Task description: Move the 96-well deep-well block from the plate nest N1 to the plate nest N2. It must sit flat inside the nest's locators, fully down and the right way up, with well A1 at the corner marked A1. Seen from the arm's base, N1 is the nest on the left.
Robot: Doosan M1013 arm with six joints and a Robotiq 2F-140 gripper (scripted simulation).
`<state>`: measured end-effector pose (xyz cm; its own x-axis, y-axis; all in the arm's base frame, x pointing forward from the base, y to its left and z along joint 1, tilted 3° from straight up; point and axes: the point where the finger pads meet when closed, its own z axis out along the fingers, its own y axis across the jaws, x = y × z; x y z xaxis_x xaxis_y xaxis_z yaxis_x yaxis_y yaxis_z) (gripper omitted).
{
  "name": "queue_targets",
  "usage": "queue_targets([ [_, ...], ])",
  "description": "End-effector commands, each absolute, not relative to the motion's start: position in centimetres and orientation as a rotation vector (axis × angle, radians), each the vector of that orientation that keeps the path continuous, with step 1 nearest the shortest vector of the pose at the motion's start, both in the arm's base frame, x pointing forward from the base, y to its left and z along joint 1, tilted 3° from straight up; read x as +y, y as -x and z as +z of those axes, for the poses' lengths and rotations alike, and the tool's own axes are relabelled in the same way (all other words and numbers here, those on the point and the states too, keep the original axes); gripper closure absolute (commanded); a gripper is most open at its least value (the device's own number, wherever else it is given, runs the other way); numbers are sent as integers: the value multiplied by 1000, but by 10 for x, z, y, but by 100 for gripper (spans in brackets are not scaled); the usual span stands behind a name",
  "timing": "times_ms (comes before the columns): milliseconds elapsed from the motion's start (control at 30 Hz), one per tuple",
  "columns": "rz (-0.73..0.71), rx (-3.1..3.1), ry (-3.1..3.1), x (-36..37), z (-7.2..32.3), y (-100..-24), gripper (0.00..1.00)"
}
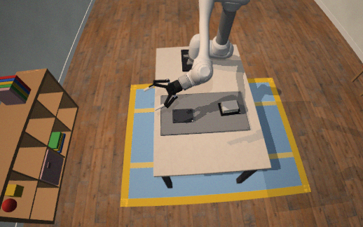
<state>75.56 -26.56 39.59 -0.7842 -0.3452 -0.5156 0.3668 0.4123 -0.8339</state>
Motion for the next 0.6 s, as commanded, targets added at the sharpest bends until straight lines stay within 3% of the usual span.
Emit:
queue_targets([
  [0,-1419,2025,-18,-266,396,-756,0],
  [567,-1421,1987,461,-208,393,-804,0],
])
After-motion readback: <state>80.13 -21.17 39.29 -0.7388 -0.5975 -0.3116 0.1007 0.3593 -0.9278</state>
